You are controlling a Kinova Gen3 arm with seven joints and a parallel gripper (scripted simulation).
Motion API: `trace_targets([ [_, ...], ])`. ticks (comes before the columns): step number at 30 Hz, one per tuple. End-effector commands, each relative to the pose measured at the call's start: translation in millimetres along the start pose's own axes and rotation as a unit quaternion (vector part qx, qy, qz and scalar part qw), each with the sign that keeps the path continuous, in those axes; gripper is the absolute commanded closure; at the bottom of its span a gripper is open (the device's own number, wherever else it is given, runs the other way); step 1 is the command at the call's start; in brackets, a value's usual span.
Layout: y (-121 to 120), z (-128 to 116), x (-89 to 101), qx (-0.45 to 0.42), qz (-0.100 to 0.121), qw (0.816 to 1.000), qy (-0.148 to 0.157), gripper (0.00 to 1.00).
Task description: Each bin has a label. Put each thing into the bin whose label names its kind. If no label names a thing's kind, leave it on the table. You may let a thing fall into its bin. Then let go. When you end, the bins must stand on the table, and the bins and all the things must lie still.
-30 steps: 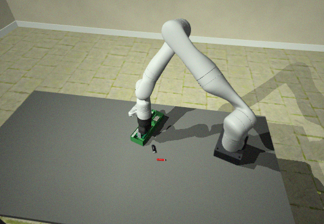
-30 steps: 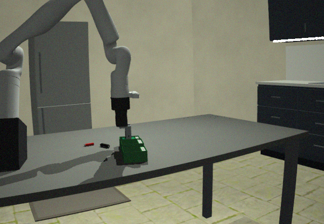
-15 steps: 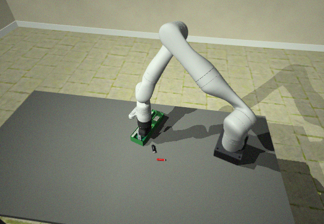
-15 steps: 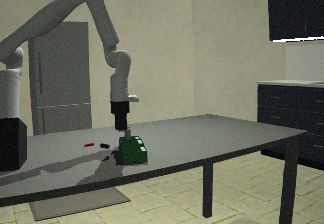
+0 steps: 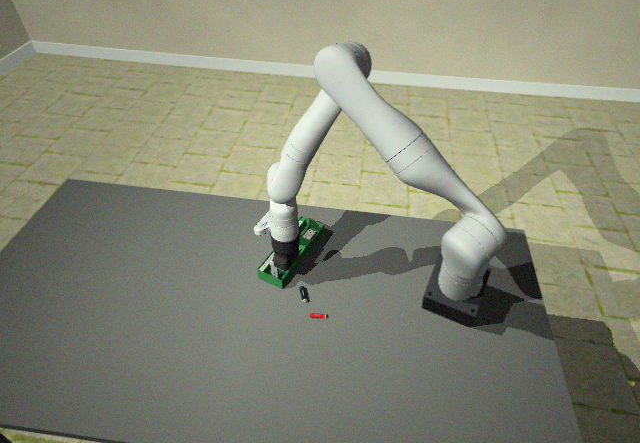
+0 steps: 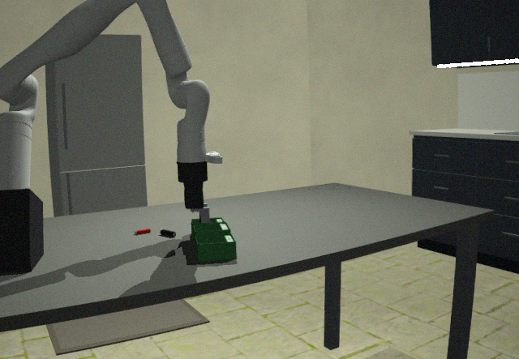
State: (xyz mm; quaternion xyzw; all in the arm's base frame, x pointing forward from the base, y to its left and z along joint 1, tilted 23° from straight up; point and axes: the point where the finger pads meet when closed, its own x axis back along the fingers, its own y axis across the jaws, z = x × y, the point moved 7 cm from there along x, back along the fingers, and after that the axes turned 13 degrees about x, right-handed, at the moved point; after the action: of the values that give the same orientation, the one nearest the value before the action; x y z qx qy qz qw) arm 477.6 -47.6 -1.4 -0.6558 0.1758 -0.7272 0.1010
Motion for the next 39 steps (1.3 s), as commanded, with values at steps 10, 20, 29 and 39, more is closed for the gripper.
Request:
trace_targets([
  [10, 0, 1, 0.7, 0.0, 0.0, 1.0, 0.001, 0.13],
  [20, 0, 0, 12.6, 0.0, 0.0, 1.0, 0.001, 0.13],
  [29, 0, 0, 23.3, 0.0, 0.0, 1.0, 0.001, 0.13],
  [39, 0, 0, 40.6, 0.0, 0.0, 1.0, 0.001, 0.13],
])
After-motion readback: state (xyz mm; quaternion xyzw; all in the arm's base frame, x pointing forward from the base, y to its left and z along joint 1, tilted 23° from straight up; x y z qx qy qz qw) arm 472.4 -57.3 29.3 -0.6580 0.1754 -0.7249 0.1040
